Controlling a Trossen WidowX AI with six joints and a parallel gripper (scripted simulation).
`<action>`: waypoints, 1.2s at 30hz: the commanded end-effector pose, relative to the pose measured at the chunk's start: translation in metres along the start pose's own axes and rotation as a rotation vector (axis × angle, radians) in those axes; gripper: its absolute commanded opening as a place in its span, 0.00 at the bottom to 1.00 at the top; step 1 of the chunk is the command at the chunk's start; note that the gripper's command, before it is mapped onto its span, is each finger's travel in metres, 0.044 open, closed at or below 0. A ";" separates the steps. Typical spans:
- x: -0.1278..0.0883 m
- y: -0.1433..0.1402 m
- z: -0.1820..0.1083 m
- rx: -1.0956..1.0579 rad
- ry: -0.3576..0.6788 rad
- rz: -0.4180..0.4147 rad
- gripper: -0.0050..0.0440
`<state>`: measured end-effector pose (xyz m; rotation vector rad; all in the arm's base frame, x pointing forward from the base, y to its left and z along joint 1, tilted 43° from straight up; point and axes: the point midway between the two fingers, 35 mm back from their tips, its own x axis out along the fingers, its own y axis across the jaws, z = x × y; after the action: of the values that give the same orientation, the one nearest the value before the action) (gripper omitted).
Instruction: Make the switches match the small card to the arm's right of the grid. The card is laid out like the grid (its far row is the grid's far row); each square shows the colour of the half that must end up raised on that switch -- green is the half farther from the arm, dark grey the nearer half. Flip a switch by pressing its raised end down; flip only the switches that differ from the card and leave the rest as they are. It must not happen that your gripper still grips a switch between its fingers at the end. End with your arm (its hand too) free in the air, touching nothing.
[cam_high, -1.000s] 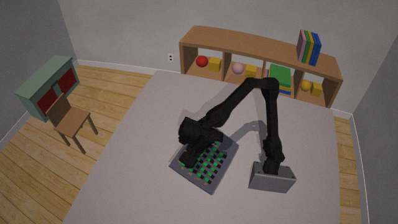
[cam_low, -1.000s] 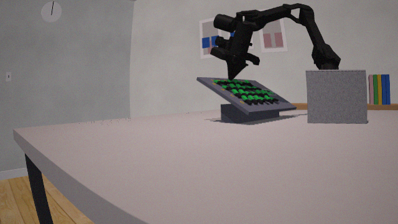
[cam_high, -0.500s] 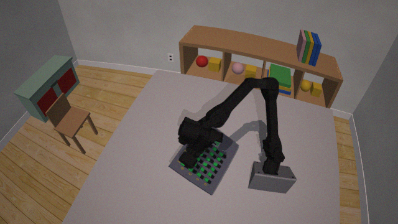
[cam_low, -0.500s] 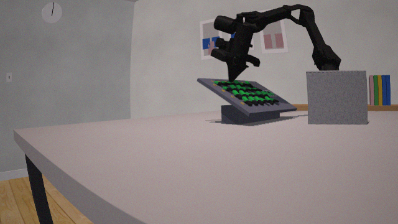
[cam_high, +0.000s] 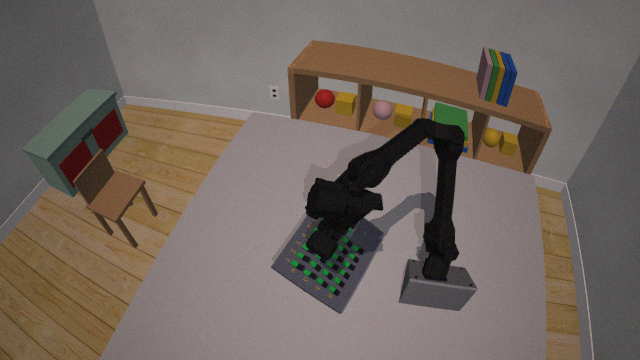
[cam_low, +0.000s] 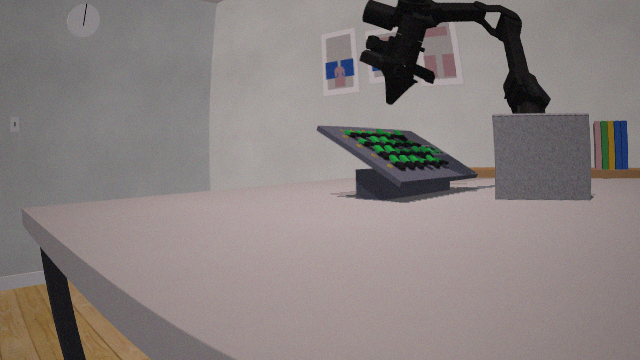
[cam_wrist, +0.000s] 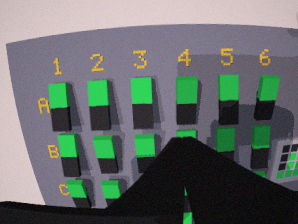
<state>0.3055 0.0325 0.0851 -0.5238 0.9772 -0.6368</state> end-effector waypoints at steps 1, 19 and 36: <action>0.001 -0.016 -0.009 -0.001 0.006 -0.007 0.10; 0.024 -0.069 -0.052 -0.001 -0.009 -0.005 0.10; 0.043 -0.070 -0.053 -0.001 -0.022 -0.009 0.10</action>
<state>0.2603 -0.0492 0.0871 -0.5314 0.9432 -0.6368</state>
